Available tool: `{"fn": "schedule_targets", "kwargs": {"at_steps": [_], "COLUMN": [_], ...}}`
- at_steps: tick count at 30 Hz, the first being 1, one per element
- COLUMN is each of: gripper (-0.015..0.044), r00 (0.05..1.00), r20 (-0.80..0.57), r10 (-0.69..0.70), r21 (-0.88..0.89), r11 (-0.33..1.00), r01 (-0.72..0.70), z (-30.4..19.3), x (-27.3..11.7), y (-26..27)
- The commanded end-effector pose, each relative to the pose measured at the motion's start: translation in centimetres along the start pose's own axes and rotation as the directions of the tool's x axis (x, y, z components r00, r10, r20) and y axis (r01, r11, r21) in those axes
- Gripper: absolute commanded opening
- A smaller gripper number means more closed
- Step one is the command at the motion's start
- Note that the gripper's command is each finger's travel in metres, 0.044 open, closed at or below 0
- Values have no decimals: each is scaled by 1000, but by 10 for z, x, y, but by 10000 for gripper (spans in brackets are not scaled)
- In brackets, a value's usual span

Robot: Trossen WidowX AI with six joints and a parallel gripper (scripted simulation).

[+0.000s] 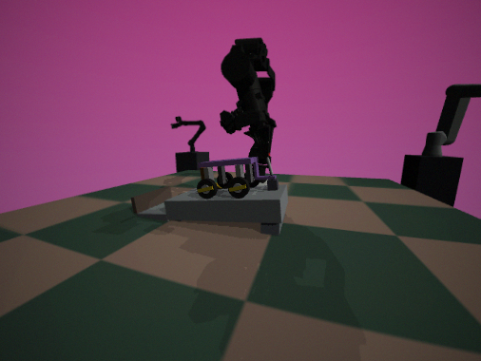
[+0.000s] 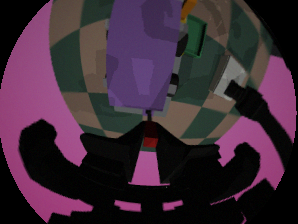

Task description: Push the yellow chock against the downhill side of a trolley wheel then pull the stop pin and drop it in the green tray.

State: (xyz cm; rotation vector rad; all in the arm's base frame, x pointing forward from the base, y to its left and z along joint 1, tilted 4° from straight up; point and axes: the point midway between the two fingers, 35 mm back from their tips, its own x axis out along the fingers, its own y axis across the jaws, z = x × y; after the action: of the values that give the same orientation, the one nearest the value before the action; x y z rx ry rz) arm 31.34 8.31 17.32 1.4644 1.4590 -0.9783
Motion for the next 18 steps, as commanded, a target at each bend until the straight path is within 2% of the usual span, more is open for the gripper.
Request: {"fn": "schedule_targets", "kwargs": {"at_steps": [1, 18], "gripper": [0, 0], "r00": [1000, 1000], "r20": [-5, -7], "r10": [7, 7], "r21": [-8, -8], "r11": [1000, 1000], "r01": [-7, -7], "z": [-2, -19], "x": [-4, -6], "y": [1, 1]}}
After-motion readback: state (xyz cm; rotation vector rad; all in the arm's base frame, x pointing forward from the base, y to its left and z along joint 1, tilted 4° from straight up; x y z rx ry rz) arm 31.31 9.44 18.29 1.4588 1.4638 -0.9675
